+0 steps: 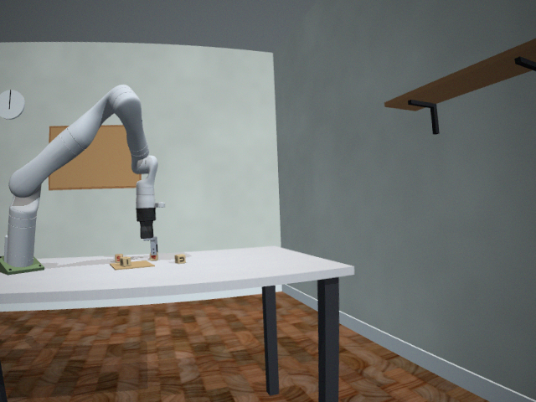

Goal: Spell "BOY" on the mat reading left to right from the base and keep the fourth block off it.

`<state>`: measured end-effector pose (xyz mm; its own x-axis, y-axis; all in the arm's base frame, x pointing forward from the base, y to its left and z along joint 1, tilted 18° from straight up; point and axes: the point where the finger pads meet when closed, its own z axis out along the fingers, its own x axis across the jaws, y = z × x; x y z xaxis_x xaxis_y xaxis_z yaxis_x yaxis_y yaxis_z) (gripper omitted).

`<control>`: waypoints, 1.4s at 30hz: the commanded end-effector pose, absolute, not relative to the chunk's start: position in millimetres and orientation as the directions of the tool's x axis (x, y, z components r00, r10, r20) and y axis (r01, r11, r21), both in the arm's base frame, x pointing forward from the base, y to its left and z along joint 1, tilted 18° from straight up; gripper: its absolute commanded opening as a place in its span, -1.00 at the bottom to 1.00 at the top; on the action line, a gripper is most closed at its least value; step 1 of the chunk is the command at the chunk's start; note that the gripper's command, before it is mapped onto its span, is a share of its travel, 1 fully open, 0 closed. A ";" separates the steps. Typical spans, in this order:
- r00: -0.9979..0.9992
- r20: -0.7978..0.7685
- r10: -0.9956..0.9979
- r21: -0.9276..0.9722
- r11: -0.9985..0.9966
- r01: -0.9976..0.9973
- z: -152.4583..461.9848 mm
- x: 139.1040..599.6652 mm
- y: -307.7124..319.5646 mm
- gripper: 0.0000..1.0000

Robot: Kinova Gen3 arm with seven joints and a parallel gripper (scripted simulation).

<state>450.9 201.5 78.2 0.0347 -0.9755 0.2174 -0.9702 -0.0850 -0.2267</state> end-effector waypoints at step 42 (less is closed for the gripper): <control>0.037 0.219 -0.975 -0.220 -0.087 -0.972 55.5 453.9 197.0 1.00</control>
